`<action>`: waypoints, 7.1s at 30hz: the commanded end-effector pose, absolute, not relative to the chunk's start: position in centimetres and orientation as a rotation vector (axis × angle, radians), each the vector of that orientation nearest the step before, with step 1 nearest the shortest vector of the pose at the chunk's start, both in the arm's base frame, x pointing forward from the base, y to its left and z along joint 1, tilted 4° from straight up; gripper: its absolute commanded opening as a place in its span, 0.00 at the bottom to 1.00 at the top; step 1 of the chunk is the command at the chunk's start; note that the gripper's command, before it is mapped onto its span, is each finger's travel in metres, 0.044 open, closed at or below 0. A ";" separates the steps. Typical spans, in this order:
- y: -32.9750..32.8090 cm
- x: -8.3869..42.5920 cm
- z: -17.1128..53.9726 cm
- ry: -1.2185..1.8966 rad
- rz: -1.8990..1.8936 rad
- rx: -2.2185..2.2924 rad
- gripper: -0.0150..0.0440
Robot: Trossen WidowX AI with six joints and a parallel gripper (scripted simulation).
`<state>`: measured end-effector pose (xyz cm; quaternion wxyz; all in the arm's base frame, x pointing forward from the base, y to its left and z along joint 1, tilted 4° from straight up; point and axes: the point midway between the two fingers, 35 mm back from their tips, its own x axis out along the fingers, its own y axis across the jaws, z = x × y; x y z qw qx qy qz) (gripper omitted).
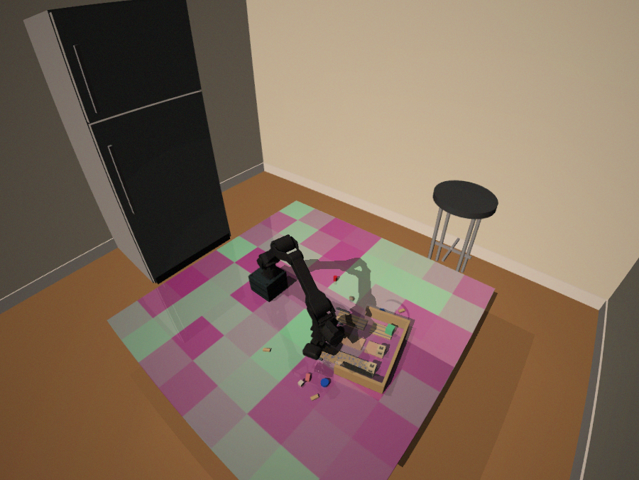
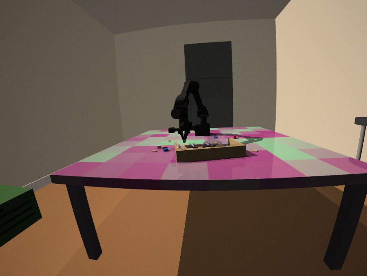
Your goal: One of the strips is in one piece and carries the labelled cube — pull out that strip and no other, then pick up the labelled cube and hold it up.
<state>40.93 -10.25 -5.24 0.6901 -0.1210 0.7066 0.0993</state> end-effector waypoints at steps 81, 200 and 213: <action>-10.5 39.7 -7.2 1.592 0.228 -0.273 0.25; -15.3 23.0 -6.9 1.605 0.227 -0.275 0.25; -15.3 23.0 -6.9 1.605 0.227 -0.275 0.25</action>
